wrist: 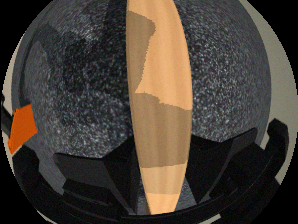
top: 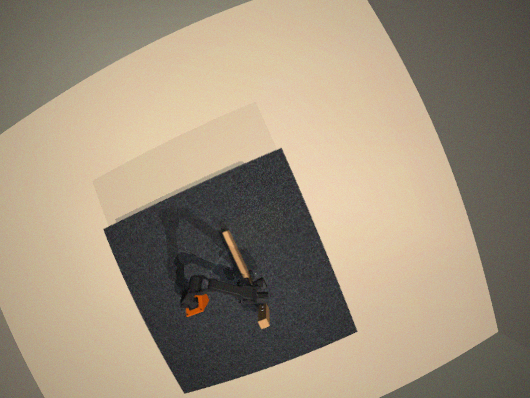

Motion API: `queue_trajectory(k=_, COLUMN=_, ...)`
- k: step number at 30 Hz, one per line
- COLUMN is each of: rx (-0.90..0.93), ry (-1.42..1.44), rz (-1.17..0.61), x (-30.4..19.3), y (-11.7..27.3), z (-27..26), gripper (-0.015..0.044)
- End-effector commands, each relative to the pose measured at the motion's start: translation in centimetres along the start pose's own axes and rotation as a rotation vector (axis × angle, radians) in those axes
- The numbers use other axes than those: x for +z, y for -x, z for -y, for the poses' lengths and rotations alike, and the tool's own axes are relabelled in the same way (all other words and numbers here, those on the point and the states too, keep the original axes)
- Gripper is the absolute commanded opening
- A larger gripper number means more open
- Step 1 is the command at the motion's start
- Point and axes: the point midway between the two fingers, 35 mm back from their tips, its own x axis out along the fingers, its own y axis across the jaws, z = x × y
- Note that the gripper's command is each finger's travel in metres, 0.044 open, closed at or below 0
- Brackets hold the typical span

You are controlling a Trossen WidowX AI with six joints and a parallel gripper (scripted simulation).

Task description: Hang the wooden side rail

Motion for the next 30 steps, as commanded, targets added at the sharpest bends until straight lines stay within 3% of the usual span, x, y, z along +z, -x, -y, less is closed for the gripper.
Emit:
queue_trajectory(k=1, rx=-0.005, ry=0.008, rz=-0.003, x=-0.3, y=0.18, z=-0.04, gripper=0.0)
queue_trajectory(k=30, rx=-0.005, ry=0.008, rz=-0.003, x=-0.57, y=0.19, z=-0.12, gripper=0.0)
